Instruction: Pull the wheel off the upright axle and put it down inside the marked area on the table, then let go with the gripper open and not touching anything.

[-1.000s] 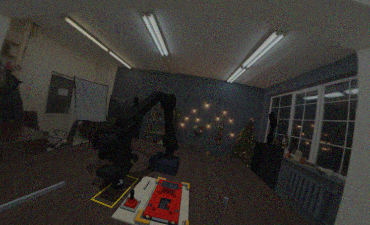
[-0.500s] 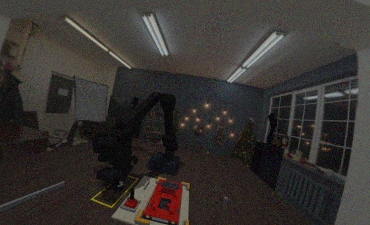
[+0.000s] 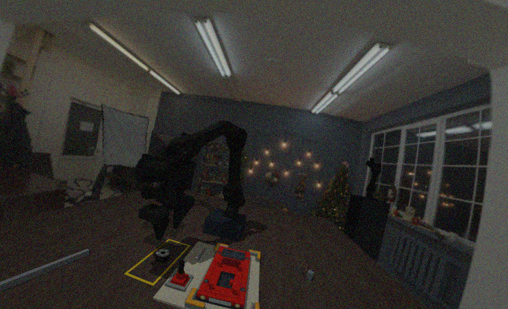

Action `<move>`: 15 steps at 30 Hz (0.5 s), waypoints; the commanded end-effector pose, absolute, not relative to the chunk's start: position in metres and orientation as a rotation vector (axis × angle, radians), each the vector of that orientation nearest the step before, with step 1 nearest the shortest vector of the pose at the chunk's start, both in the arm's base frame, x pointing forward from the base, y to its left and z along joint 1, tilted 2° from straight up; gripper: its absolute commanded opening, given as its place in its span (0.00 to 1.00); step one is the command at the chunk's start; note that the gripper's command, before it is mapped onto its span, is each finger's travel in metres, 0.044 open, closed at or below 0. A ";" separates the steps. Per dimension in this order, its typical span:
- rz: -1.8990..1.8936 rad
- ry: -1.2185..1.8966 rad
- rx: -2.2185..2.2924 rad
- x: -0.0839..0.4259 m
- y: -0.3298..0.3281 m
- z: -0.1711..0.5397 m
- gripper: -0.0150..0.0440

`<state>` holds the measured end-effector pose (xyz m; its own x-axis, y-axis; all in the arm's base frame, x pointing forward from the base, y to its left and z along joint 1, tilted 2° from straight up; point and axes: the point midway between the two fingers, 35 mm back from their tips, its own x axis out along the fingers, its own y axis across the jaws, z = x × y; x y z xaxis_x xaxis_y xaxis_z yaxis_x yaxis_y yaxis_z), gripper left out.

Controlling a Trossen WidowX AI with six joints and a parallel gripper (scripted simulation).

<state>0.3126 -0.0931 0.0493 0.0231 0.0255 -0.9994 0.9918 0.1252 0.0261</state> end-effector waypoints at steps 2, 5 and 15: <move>-1.092 1.279 1.139 0.277 -0.084 0.070 1.00; -1.095 1.285 1.137 0.250 -0.076 0.082 1.00; -1.097 1.288 1.136 0.237 -0.072 0.087 1.00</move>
<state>0.2395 -0.0726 0.0875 0.0059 0.0308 -0.9995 0.9922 0.1246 0.0097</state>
